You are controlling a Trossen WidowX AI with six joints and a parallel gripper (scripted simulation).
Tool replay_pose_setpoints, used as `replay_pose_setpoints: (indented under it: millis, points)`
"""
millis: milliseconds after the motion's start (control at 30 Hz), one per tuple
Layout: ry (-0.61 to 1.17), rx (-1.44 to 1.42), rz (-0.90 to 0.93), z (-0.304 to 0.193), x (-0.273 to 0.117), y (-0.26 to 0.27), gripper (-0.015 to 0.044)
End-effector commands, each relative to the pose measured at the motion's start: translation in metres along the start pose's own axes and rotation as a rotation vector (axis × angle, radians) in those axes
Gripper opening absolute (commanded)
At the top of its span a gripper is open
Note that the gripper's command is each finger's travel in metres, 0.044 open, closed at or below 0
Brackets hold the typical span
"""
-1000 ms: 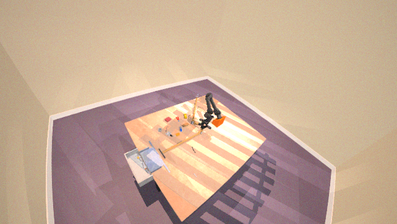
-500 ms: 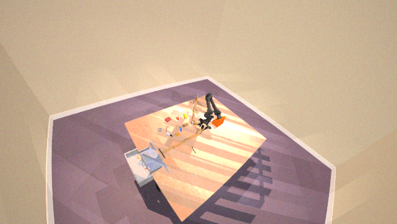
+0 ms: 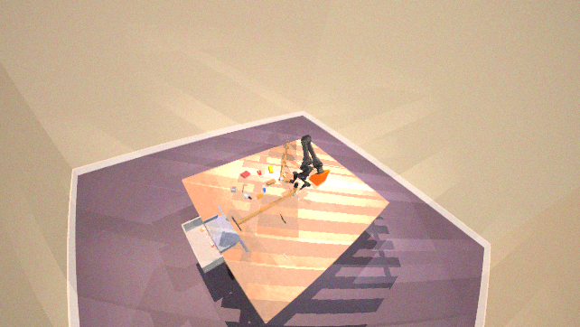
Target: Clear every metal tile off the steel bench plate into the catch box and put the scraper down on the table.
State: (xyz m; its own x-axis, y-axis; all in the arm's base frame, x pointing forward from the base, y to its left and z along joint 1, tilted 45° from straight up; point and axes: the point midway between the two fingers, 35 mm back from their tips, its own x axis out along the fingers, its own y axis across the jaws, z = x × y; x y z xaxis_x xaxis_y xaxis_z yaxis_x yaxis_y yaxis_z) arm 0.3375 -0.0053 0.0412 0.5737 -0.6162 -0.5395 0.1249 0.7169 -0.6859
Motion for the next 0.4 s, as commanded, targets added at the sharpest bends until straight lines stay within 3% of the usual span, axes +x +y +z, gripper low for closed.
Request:
replay_pose_setpoints:
  millis: [0, 367]
  points:
    - [0.002, 0.005, 0.001, 0.006, -0.010, 0.002, 0.0440]
    - [0.010, 0.006, 0.006, 0.016, -0.038, 0.006, 0.0440]
